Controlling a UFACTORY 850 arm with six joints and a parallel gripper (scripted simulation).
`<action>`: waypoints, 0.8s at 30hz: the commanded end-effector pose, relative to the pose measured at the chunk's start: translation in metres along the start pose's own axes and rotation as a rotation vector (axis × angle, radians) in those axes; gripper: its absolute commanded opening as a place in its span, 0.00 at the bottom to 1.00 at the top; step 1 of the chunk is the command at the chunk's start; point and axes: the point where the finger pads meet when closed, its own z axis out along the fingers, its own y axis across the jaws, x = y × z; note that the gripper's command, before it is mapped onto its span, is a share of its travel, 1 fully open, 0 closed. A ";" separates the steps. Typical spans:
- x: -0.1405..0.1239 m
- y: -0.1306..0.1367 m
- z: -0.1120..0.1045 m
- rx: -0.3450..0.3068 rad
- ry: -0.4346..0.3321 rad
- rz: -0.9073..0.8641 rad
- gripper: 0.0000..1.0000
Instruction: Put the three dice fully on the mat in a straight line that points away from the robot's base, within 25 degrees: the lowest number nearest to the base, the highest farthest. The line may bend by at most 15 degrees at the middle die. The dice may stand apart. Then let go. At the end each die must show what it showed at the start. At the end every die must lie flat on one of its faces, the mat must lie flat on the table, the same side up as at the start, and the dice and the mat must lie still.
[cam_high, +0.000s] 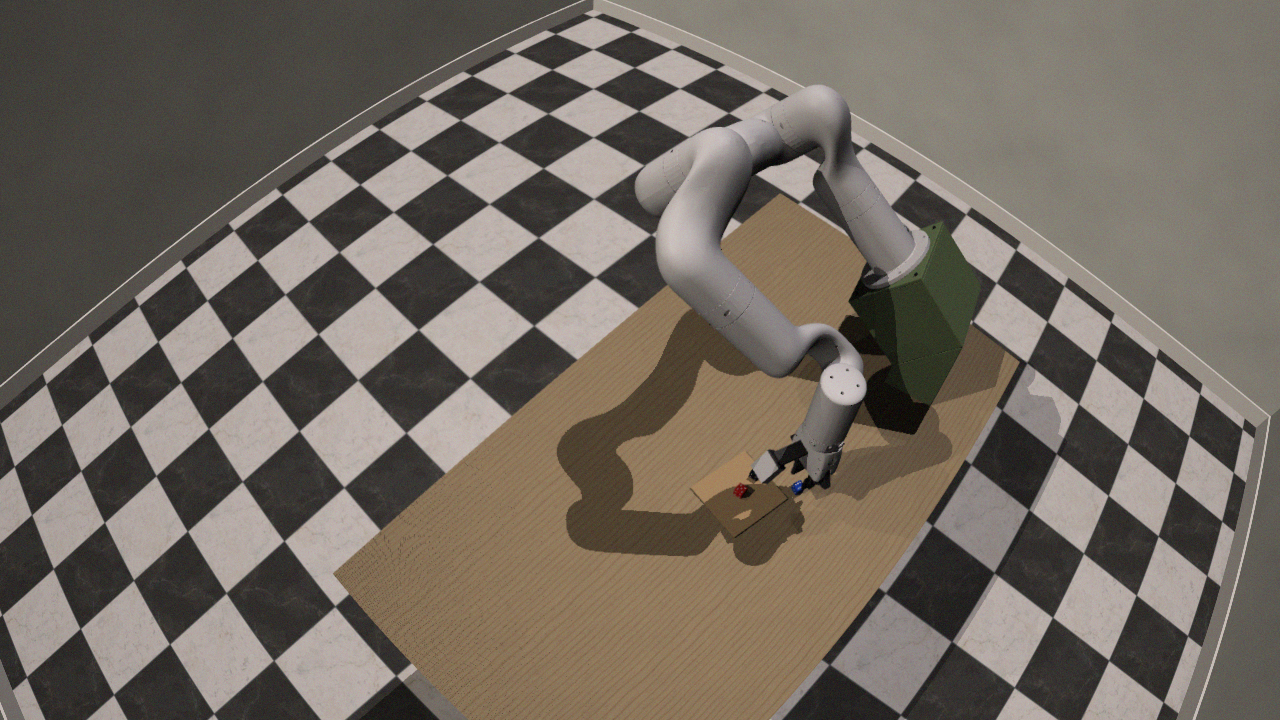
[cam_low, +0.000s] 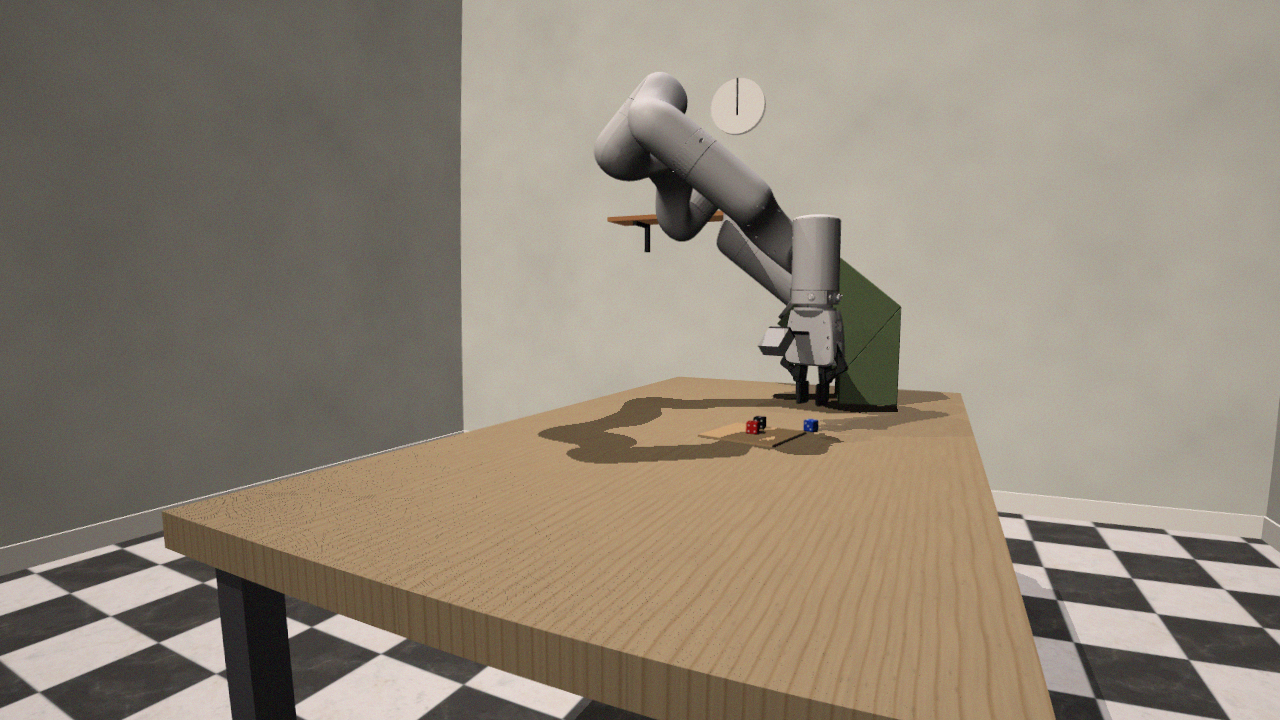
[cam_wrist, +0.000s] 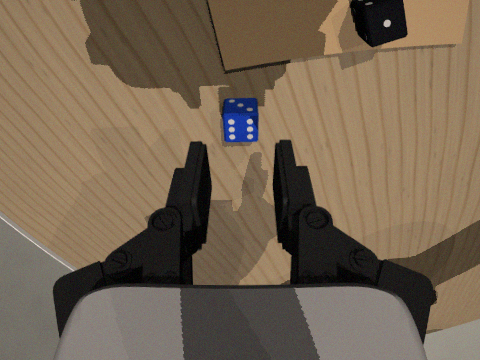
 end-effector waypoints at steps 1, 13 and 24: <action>0.000 0.000 0.006 0.001 0.001 0.000 0.36; 0.001 0.000 0.018 0.001 0.001 0.000 0.36; 0.001 -0.001 0.022 0.001 0.001 0.000 0.36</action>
